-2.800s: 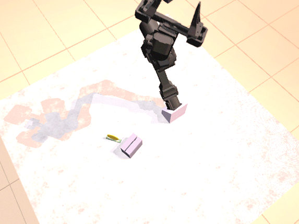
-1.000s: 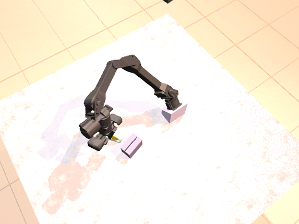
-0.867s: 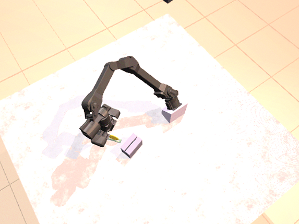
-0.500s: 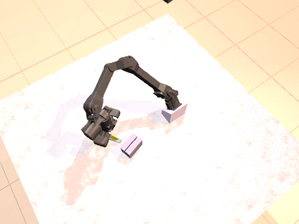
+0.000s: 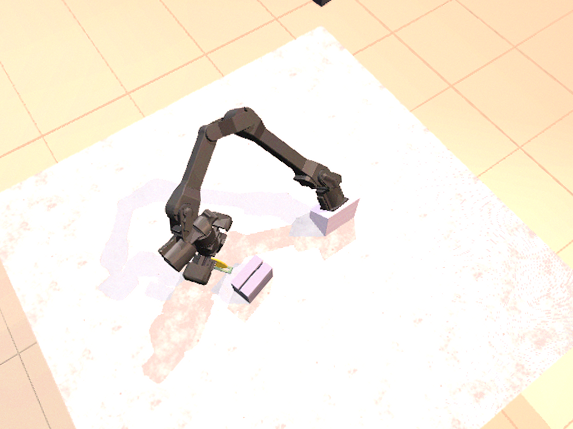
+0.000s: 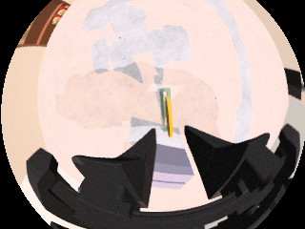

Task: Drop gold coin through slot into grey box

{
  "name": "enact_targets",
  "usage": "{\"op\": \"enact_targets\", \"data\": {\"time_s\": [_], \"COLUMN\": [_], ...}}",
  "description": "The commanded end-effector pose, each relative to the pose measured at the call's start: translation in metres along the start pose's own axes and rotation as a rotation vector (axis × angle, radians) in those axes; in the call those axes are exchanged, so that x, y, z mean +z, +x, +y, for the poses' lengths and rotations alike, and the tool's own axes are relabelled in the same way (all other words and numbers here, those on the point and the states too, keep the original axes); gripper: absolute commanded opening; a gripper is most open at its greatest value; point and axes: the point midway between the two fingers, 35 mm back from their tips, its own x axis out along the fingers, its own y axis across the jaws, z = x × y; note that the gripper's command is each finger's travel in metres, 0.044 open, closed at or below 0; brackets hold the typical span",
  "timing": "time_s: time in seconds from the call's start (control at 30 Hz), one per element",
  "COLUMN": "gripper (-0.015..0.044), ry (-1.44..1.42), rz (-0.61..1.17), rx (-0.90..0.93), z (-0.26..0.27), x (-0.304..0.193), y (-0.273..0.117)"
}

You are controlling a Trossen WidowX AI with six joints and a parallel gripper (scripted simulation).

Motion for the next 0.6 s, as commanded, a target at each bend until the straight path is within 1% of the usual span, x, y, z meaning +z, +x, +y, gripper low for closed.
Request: {"op": "enact_targets", "data": {"time_s": [0.0, 0.57], "gripper": [0.0161, 0.0161], "ry": [-0.005, -0.004], "rz": [-0.002, -0.002], "rx": [-0.003, -0.003], "z": [0.0, 0.0], "x": [0.0, 0.001], "y": [0.007, 0.035]}}
